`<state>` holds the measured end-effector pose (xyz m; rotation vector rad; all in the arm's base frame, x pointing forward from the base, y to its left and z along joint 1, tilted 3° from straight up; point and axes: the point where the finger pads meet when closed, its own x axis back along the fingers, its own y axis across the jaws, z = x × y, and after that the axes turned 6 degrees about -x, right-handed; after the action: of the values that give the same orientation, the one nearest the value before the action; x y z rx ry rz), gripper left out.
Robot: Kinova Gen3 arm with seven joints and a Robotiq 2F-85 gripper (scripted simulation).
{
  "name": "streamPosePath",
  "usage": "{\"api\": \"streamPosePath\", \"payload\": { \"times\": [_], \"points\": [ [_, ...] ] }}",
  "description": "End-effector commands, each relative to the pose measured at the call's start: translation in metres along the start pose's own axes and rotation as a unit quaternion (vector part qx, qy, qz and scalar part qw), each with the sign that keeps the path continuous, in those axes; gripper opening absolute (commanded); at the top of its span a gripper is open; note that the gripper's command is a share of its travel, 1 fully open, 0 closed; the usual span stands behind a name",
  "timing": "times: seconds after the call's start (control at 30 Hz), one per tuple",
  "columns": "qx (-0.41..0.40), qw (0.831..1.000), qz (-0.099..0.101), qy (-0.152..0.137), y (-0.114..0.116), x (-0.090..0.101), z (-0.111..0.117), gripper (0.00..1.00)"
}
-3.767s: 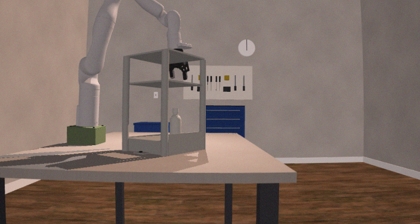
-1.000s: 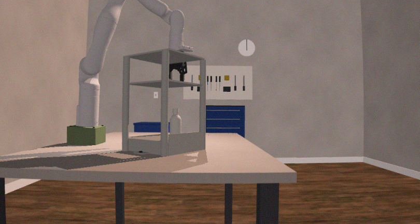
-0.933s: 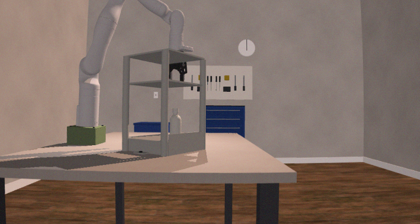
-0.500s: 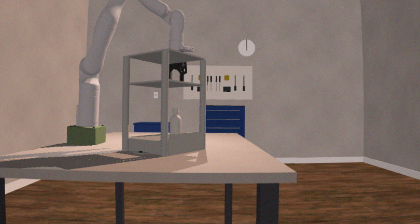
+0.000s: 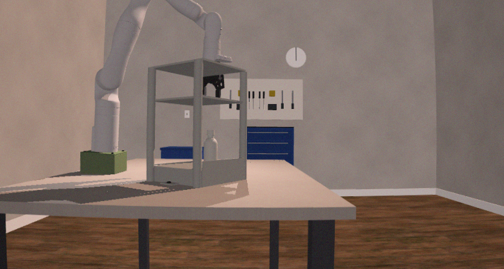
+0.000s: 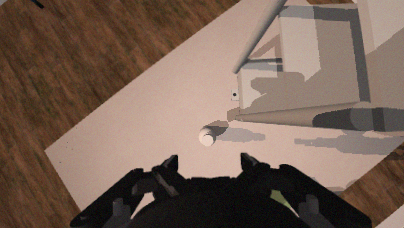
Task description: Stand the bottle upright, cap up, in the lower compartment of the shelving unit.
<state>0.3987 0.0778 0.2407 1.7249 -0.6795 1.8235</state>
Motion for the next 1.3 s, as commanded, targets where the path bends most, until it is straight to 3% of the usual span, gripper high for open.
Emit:
{"api": "streamPosePath", "payload": {
  "times": [0.0,0.27,0.3,0.63,1.0,1.27],
  "points": [
    [0.000,1.000,0.001,0.000,-0.0002,0.0005,0.0002,1.00],
    [0.000,1.000,0.001,0.000,-0.0002,0.0005,0.0002,1.00],
    [0.000,1.000,0.001,0.000,-0.0002,0.0005,0.0002,0.78],
    [-0.001,1.000,0.000,0.004,0.0000,0.0002,0.0003,0.78],
    [-0.004,1.000,-0.003,0.027,0.0008,-0.0012,0.0006,0.78],
    [-0.009,0.998,-0.001,0.069,0.0001,-0.0024,0.0010,0.78]
  ]
}}
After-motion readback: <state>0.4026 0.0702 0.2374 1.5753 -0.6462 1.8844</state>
